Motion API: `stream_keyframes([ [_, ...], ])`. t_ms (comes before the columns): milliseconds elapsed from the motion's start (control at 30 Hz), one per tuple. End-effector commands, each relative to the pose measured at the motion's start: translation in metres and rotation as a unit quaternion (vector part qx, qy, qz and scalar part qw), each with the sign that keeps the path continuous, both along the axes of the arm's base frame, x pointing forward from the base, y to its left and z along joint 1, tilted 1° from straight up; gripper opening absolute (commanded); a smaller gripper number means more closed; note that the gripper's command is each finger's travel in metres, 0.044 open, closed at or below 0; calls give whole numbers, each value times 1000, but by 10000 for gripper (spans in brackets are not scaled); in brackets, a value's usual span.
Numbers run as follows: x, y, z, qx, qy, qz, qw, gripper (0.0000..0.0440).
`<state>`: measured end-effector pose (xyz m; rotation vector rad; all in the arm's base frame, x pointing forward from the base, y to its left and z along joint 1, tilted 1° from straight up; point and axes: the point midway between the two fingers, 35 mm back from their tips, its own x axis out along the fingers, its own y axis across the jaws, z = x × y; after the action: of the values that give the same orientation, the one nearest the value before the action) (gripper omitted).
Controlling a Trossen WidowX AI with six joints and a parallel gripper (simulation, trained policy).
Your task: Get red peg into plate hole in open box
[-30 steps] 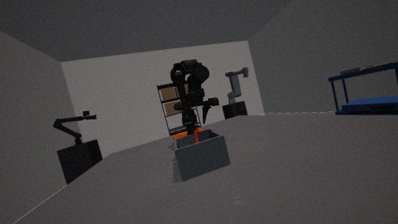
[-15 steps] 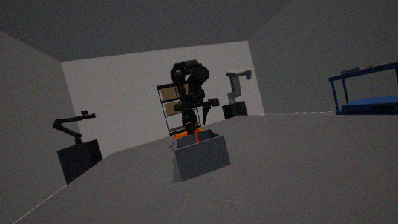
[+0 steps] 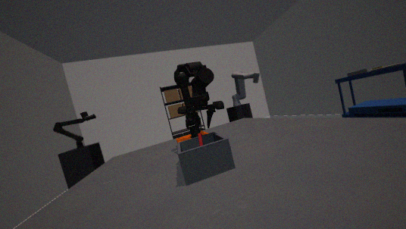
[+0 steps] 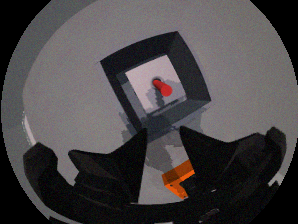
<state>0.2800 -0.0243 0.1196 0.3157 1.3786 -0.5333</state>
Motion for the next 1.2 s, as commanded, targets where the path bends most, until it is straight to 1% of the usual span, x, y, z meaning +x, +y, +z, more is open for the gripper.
stream_keyframes([
  [0, 1, 1, -1, 3, -1, -3, 1000, 196],
  [1167, 11, -2, -8, 5, -6, -9, 1000, 184],
])
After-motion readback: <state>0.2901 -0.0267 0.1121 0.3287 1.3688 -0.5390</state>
